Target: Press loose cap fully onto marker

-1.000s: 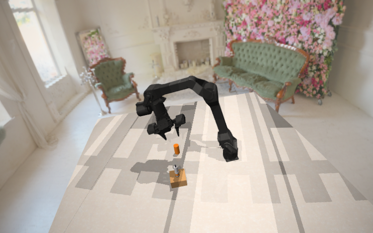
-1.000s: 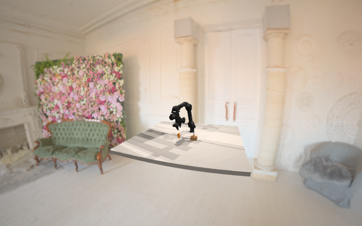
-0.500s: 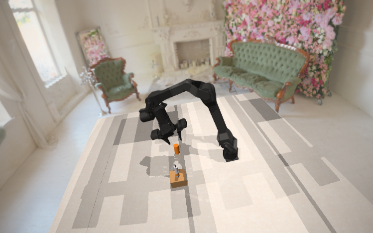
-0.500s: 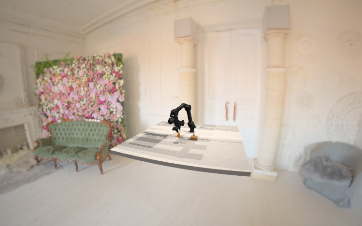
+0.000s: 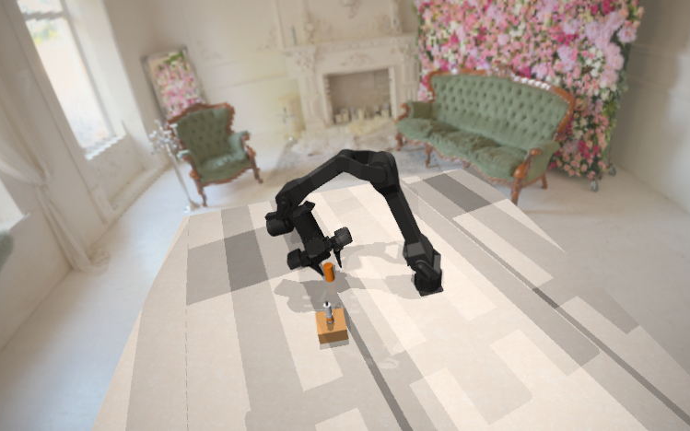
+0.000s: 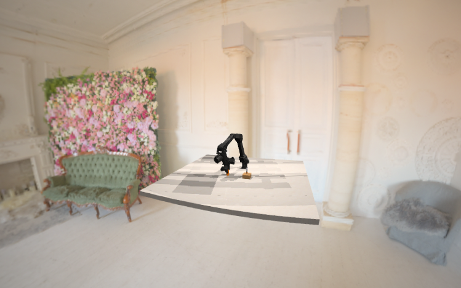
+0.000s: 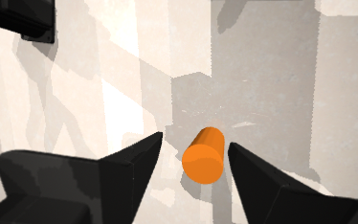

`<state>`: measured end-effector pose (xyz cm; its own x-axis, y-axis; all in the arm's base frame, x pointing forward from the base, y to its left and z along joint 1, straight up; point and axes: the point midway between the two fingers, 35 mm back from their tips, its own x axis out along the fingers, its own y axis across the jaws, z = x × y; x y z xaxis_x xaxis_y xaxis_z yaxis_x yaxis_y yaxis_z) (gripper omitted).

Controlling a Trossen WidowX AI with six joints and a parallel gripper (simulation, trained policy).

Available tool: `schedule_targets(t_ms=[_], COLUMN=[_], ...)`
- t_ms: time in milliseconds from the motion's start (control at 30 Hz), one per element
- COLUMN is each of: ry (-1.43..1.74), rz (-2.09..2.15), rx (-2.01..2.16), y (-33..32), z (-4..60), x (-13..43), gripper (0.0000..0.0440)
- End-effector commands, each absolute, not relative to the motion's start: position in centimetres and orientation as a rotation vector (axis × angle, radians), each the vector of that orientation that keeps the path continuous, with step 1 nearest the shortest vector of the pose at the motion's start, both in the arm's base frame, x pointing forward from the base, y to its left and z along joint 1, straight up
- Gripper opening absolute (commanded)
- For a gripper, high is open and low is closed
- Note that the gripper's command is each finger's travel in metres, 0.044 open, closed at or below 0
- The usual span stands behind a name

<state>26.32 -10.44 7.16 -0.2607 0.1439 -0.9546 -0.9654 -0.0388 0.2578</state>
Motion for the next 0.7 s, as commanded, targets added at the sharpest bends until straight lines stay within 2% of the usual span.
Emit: schedule_targets(t_ms=[0,100,300,667], ry=[1.267,1.263,1.243,1.193], rz=[1.505,1.516,1.500,1.455], rx=[-0.999,-1.022,-1.096,-1.258], y=[-10.4,-10.4,-10.7,-10.4], z=[6.5,6.2,7.2,10.3], x=[26.1,26.0,26.4,28.1], gripper=[0.0249,0.0217,0.0069,0.0038])
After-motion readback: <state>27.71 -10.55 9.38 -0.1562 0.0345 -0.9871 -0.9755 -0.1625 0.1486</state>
